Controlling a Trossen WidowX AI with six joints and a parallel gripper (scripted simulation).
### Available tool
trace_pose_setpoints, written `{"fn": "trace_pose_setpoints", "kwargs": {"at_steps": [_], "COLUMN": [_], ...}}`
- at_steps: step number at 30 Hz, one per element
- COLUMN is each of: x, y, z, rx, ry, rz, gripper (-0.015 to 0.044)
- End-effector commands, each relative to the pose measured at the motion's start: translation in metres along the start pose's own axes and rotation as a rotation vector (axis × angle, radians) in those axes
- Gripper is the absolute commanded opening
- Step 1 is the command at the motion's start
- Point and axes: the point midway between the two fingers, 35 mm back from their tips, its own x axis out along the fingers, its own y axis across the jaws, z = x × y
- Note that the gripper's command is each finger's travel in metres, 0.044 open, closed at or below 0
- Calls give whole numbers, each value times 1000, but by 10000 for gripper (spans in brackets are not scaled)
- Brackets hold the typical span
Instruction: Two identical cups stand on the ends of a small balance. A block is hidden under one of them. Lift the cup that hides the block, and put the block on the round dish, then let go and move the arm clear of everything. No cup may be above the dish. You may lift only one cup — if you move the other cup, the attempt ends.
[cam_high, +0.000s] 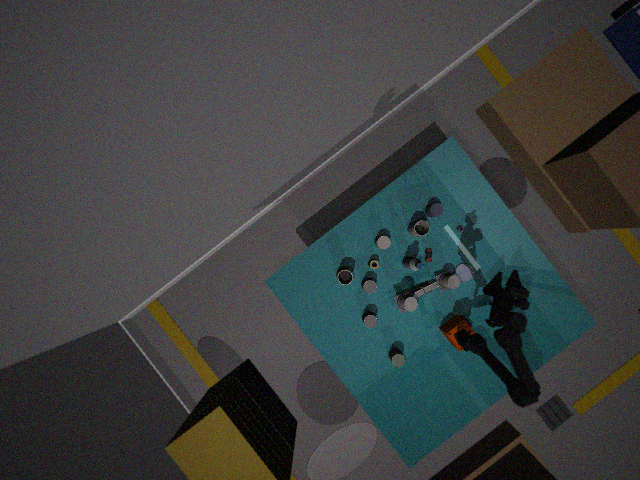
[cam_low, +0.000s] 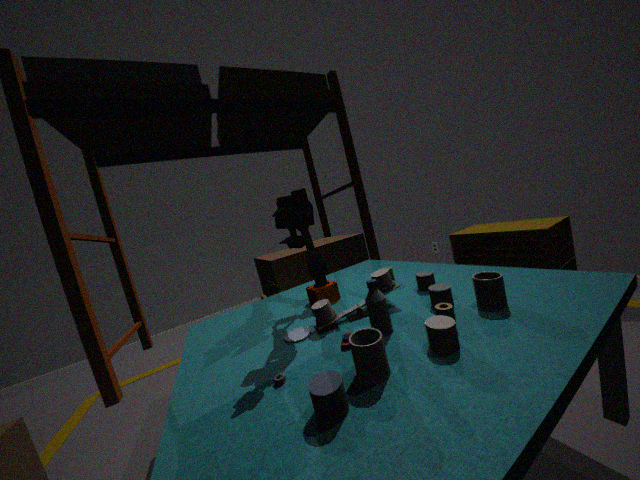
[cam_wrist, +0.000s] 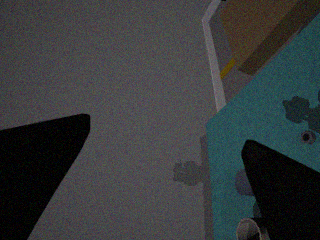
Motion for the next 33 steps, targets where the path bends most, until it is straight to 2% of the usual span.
{"fn": "trace_pose_setpoints", "kwargs": {"at_steps": [1, 18, 33], "x": [-13, -80, -147], "y": [-14, -60, -105], "z": [-17, -75, -95], "rx": [-95, -517, -931], "ry": [69, 381, 650], "rz": [-38, -121, -105], "gripper": [440, 440, 440]}}
